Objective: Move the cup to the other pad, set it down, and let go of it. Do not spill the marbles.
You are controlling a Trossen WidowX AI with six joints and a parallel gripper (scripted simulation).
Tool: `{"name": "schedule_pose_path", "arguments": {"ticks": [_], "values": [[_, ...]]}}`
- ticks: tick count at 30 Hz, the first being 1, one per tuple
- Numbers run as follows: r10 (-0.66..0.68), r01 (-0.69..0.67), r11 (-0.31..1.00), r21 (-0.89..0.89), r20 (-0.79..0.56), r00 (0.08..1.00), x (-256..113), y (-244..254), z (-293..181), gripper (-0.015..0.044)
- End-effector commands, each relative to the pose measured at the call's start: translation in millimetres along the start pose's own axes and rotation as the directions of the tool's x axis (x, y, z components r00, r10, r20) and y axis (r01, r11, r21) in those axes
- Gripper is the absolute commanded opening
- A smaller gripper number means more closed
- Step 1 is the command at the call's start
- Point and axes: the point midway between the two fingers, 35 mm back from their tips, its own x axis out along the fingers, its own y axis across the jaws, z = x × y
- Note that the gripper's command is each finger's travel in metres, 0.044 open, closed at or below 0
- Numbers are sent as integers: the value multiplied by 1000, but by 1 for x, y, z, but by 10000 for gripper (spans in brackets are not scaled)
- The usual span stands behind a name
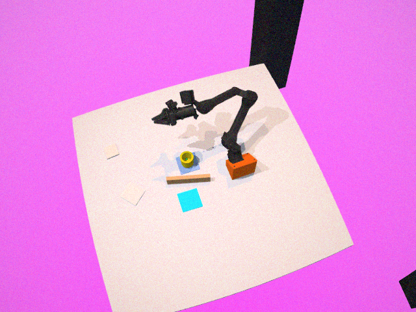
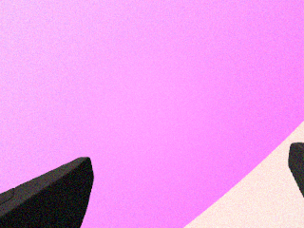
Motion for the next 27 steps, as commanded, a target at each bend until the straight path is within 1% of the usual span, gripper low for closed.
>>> {"name": "schedule_pose_path", "arguments": {"ticks": [1, 2, 4, 6, 7, 9, 12, 14, 15, 17, 18, 20, 27], "values": [[-5, 4, 1000, -6, -19, 1000, 1, 0, -4, 374], [-18, 17, 1000, -24, -76, 997, 5, -1, -17, 348], [-70, 39, 993, -111, -286, 956, 11, -2, -64, 295], [-131, 16, 973, -229, -496, 858, 6, -4, -113, 243], [-155, -6, 962, -273, -563, 812, 2, -5, -129, 216], [-218, -87, 924, -373, -698, 682, -13, -7, -163, 167], [-344, -297, 820, -490, -835, 429, -48, -14, -204, 167], [-442, -471, 720, -510, -860, 256, -74, -21, -220, 167], [-496, -565, 659, -498, -851, 171, -87, -25, -224, 167], [-608, -742, 522, -421, -794, 23, -112, -33, -224, 167], [-653, -805, 463, -371, -757, -26, -120, -37, -221, 167], [-692, -855, 409, -318, -719, -64, -126, -40, -218, 167], [-694, -857, 407, -316, -718, -65, -124, -40, -217, 167]]}}
